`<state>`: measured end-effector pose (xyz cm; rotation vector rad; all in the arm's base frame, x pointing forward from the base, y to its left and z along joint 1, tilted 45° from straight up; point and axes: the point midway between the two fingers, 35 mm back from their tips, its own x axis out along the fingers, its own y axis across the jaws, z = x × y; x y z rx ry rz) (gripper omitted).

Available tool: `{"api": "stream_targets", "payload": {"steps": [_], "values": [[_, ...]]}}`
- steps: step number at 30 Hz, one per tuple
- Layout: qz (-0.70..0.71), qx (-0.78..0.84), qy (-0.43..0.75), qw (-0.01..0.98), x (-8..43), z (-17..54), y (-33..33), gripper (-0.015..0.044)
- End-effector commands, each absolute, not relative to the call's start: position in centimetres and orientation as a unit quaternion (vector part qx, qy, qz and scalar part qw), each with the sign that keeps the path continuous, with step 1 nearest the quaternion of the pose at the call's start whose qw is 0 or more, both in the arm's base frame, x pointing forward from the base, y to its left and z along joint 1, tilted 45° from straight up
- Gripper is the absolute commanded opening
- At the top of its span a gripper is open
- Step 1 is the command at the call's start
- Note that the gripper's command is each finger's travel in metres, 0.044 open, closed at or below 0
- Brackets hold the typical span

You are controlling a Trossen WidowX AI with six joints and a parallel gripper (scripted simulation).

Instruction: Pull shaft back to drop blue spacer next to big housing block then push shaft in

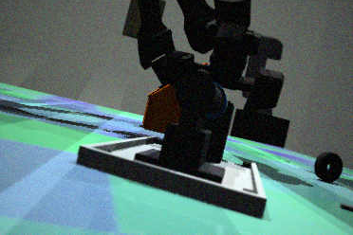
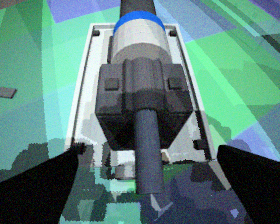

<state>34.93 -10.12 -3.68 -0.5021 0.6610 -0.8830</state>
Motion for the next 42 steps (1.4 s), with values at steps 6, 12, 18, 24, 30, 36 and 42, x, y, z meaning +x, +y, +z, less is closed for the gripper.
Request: {"api": "stream_targets", "payload": {"steps": [6, 12, 18, 24, 30, 36, 42], "values": [[-0.412, -0.237, 0.31, 0.823, 35.1, -3.7, -10.1, 0.044], [-0.412, -0.237, 0.31, 0.823, 35.1, -3.7, -10.1, 0.044], [-0.412, -0.237, 0.31, 0.823, 35.1, -3.7, -10.1, 0.044], [-0.412, -0.237, 0.31, 0.823, 35.1, -3.7, -10.1, 0.044], [-0.412, -0.237, 0.31, 0.823, 35.4, -3.9, -10.6, 0.044], [-0.412, -0.237, 0.31, 0.823, 35.8, -4.1, -11.4, 0.044], [-0.412, -0.237, 0.31, 0.823, 35.9, -4.2, -11.6, 0.044]]}}
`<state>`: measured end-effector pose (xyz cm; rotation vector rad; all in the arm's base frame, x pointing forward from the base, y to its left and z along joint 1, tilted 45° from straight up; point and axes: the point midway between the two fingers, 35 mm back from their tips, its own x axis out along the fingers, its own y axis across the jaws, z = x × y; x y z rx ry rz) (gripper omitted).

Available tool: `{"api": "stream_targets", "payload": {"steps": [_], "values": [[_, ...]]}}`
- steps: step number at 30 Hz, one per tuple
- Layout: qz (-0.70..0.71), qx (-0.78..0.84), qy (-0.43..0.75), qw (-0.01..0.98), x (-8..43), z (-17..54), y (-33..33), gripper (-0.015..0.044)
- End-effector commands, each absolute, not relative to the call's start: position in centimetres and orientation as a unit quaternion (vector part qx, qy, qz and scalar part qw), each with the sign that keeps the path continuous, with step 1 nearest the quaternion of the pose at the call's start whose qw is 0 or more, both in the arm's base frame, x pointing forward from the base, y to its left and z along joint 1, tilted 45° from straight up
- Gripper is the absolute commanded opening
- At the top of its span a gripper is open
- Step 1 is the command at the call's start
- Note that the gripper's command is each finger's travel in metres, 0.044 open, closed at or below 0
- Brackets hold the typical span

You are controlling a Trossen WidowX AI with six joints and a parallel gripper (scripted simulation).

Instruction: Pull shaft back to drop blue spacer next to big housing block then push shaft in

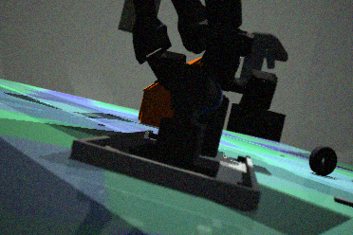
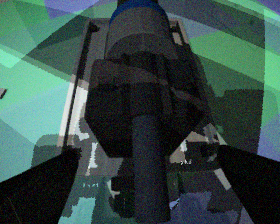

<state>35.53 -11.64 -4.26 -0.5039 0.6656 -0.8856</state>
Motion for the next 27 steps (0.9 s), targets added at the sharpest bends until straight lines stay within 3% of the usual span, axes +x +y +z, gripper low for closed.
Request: {"api": "stream_targets", "payload": {"steps": [1, 27], "values": [[-0.412, -0.237, 0.31, 0.823, 35.94, -4.21, -11.57, 0.044], [-0.412, -0.237, 0.31, 0.823, 36.2, -4.25, -11.44, 0.044]]}}
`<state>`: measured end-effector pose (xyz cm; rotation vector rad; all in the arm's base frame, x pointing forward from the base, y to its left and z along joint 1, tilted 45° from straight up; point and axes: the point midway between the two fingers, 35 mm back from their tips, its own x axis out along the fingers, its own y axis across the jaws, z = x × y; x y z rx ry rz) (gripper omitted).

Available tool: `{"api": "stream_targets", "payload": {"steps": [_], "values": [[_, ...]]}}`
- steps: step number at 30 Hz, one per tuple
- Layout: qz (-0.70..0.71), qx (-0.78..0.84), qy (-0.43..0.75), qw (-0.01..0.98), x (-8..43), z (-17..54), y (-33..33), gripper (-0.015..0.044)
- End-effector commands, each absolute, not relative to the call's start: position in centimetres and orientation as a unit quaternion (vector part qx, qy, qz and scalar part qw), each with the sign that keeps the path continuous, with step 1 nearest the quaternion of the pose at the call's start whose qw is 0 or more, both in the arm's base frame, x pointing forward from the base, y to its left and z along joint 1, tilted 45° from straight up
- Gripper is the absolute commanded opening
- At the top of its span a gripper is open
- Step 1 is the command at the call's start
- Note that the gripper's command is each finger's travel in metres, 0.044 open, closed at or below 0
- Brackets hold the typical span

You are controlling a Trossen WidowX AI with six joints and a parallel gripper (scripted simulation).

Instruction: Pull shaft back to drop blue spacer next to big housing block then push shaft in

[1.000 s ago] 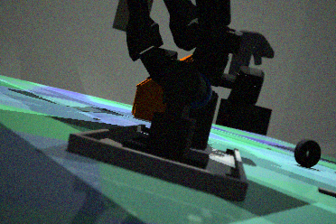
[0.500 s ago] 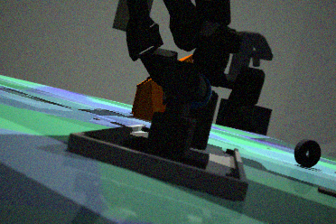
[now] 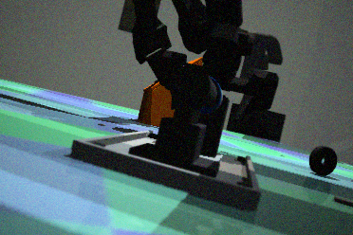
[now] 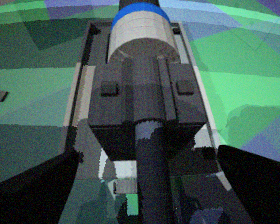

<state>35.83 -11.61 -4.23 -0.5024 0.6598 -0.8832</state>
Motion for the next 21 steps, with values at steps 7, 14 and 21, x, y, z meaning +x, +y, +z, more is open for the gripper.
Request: {"api": "stream_targets", "payload": {"steps": [7, 14, 21], "values": [[-0.414, -0.237, 0.311, 0.822, 35.9, -4.28, -11.55, 0.0335], [-0.414, -0.237, 0.311, 0.822, 35.9, -4.28, -11.55, 0.0151], [-0.414, -0.237, 0.311, 0.822, 35.9, -4.28, -11.55, 0.0026]]}}
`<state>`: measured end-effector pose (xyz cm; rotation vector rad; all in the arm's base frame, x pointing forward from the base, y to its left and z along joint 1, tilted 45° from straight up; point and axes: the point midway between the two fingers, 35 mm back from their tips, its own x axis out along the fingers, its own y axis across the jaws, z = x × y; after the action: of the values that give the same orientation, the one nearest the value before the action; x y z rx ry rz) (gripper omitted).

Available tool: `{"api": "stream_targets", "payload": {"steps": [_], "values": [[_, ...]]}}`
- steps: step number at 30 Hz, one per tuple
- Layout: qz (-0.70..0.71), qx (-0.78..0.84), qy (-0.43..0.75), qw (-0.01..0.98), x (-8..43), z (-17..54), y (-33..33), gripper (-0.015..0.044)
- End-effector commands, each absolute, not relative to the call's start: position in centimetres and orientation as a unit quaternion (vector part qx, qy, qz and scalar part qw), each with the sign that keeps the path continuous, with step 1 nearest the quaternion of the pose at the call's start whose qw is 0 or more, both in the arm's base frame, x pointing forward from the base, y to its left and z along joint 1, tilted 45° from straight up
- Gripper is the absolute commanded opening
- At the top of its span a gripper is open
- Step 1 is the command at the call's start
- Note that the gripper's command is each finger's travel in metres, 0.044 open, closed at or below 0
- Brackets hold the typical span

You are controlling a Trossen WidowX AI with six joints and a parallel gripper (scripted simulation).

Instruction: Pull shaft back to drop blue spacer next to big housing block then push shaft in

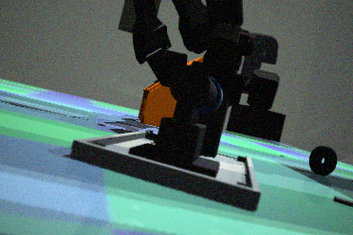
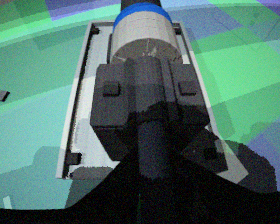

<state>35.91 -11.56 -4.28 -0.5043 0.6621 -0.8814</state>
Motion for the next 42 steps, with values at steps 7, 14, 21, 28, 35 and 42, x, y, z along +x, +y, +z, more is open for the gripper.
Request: {"api": "stream_targets", "payload": {"steps": [7, 14, 21, 28, 35, 42], "values": [[-0.412, -0.237, 0.31, 0.823, 35.8, -4.3, -11.5, 0.0], [-0.412, -0.237, 0.31, 0.823, 35.4, -4.4, -11.3, 0.0], [-0.412, -0.237, 0.31, 0.823, 35.1, -4.6, -11.1, 0.0], [-0.412, -0.237, 0.31, 0.823, 34.7, -4.7, -10.9, 0.0], [-0.412, -0.237, 0.31, 0.823, 34.4, -4.8, -10.7, 0.0], [-0.412, -0.237, 0.31, 0.823, 34.4, -4.8, -10.7, 0.0]]}}
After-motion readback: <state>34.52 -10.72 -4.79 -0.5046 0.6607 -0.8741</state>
